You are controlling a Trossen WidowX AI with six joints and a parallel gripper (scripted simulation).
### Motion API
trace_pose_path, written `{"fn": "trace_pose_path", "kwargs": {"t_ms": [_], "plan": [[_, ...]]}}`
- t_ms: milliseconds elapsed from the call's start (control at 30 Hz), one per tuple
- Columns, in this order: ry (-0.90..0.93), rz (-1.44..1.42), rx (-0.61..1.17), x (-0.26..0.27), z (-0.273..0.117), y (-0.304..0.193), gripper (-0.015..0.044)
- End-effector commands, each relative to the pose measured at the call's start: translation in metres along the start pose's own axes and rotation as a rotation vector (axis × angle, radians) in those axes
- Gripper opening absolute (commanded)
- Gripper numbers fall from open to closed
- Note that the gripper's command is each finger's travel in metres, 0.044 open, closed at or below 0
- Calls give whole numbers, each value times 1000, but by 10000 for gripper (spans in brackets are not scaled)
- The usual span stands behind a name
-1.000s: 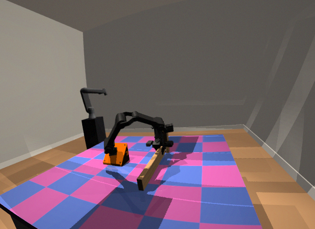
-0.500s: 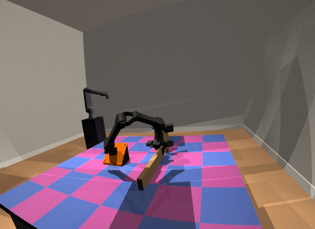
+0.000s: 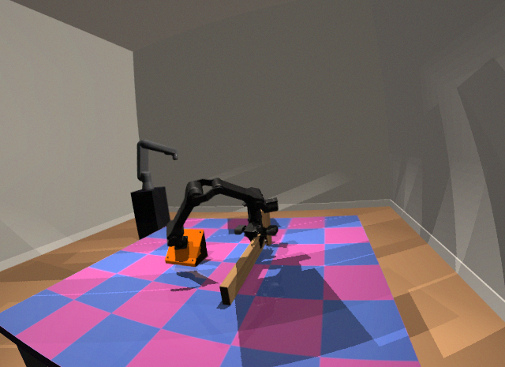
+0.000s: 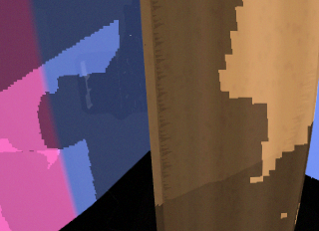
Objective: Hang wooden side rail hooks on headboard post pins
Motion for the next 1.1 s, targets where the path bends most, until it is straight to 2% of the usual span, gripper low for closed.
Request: {"fn": "trace_pose_path", "kwargs": {"t_ms": [0,1067], "plan": [[6,-1,4,-1,-3,-2,0],[6,-1,4,-1,-3,-5,0]]}}
Point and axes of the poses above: the point midway between the two fingers, 35 mm back from their tips, its own z axis out along the fingers, its own x axis across the jaws, y = z × x, the point moved 8 cm from there along -z, back along the fingers, and after that the axes turned 10 degrees about z, right-handed, at the moved point
